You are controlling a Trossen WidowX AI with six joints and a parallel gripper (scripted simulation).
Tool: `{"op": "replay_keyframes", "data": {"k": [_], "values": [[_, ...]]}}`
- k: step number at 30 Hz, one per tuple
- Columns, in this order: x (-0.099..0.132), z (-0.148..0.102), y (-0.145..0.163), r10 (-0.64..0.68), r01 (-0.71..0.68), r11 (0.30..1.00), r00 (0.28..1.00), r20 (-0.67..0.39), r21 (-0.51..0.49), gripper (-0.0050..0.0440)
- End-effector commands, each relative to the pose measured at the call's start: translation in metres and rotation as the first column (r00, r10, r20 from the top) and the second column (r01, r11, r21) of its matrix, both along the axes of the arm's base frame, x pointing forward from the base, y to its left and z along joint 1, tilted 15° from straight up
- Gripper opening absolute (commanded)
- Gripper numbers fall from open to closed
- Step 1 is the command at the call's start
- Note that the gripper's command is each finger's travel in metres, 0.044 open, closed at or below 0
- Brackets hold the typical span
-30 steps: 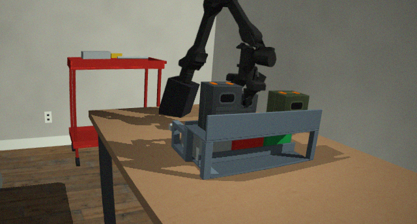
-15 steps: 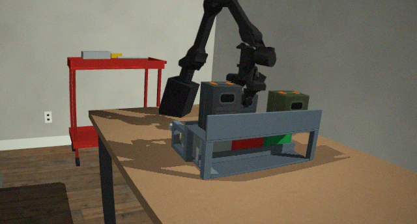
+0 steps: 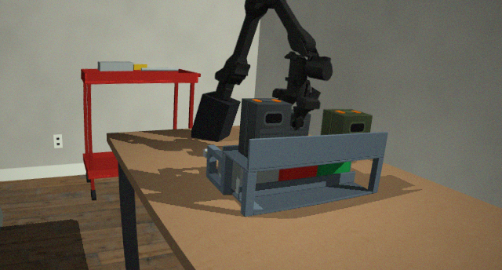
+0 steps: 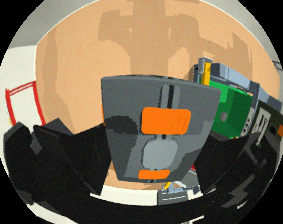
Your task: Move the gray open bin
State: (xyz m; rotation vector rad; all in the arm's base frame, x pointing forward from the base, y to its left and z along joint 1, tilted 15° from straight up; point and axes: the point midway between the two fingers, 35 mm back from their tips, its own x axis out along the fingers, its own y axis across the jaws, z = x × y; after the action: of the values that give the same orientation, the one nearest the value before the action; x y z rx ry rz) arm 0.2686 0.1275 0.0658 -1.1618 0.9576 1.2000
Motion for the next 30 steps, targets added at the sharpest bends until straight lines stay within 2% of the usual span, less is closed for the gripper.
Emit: {"op": "replay_keyframes", "data": {"k": [1, 8, 9, 13, 25, 26, 30], "values": [[0.0092, 0.0193, 0.0028, 0.001, -0.003, 1.0, 0.998, 0.063, 0.026, 0.0], [0.0092, 0.0193, 0.0028, 0.001, -0.003, 1.0, 0.998, 0.063, 0.026, 0.0], [0.0049, 0.0113, 0.0017, 0.0, 0.0, 1.0, 0.999, 0.037, 0.015, 0.0], [0.009, 0.019, 0.0027, 0.001, -0.003, 1.0, 0.998, 0.063, 0.026, 0.0], [0.009, 0.019, 0.0027, 0.001, -0.003, 1.0, 0.998, 0.063, 0.026, 0.0], [0.0051, 0.0112, 0.0018, 0.0, 0.0, 1.0, 0.999, 0.038, 0.016, 0.0], [0.0087, 0.0187, 0.0026, 0.001, -0.003, 1.0, 0.998, 0.063, 0.026, 0.0]]}}
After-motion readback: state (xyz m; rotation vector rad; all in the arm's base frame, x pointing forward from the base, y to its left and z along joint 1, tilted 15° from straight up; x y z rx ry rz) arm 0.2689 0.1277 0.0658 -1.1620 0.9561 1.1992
